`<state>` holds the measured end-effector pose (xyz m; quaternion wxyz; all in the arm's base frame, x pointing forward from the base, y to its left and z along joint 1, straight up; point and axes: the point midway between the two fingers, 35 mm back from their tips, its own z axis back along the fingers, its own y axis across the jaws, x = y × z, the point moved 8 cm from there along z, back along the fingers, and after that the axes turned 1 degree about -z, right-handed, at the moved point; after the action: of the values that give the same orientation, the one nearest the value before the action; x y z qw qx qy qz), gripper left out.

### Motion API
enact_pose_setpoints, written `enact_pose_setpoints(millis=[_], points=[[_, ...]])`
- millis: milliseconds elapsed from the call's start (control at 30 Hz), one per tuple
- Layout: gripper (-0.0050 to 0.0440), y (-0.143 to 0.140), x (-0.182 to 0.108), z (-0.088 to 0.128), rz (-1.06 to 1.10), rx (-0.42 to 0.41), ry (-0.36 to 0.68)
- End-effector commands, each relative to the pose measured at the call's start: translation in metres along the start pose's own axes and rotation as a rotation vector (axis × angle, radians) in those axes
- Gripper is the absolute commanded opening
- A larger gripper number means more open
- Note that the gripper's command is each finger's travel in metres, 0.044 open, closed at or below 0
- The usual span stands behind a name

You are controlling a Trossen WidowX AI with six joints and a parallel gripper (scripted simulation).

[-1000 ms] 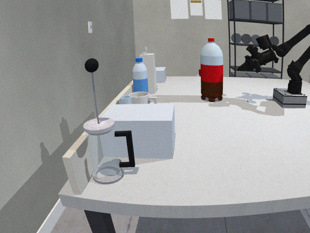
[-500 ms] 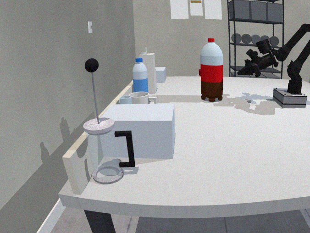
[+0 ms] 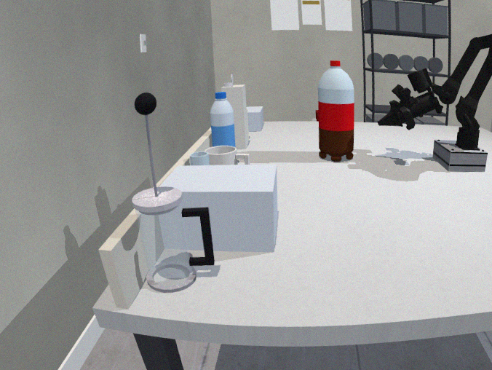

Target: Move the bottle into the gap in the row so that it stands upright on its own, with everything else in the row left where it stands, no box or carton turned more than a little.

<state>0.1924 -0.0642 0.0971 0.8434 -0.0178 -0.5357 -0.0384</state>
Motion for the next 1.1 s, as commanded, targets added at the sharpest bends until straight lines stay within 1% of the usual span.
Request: enact_pose_setpoints(millis=[0, 67, 367, 867, 1067], points=[[-0.0050, 0.000, -0.005, -0.001, 0.004, 0.002, -0.003], [-0.0050, 0.001, -0.008, -0.001, 0.003, 0.002, -0.003], [-0.0050, -0.001, -0.006, -0.008, 0.005, 0.000, -0.010], [-0.0050, -0.002, -0.013, -0.032, 0.005, 0.000, -0.010], [-0.0050, -0.002, -0.017, -0.038, 0.005, 0.000, -0.010]])
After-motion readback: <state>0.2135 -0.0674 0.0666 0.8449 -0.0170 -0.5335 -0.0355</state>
